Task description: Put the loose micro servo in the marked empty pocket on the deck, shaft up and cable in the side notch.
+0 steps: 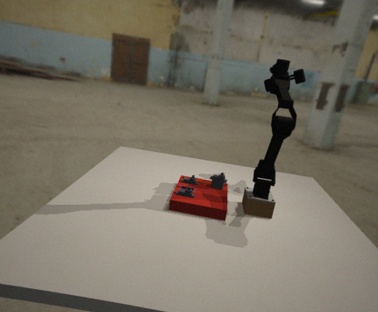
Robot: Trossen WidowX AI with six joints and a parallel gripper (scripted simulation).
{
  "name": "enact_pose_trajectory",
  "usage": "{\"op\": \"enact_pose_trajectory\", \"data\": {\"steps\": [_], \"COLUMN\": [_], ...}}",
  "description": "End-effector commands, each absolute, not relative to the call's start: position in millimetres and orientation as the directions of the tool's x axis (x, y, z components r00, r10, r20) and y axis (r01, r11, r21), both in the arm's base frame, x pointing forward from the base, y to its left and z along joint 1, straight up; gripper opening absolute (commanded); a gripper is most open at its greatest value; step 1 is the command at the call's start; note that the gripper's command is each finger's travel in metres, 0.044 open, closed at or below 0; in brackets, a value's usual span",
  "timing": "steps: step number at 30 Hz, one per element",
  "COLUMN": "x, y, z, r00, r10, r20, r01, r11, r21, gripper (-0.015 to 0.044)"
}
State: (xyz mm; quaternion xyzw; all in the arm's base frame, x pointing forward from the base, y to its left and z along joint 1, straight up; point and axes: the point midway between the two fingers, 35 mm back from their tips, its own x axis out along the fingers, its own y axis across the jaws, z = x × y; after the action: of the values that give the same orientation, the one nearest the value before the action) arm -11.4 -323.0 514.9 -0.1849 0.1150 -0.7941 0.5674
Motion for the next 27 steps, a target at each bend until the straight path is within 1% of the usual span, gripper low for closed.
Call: {"op": "enact_pose_trajectory", "data": {"steps": [1, 7, 13, 20, 27], "x": [17, 62, 108, 157, 200], "y": [-336, -344, -342, -329, -301], "z": [488, 448, 403, 354, 301], "r00": [-0.196, -0.053, 0.087, 0.219, 0.323], "r10": [-0.977, -0.998, -0.977, -0.911, -0.794], "r20": [0.08, -0.046, -0.193, -0.35, -0.515], "r01": [0.884, 0.892, 0.869, 0.808, 0.711], "r11": [-0.211, -0.026, 0.169, 0.37, 0.562], "r21": [-0.418, -0.452, -0.464, -0.458, -0.422], "gripper": [0.044, 0.044, 0.044, 0.044, 0.044]}}
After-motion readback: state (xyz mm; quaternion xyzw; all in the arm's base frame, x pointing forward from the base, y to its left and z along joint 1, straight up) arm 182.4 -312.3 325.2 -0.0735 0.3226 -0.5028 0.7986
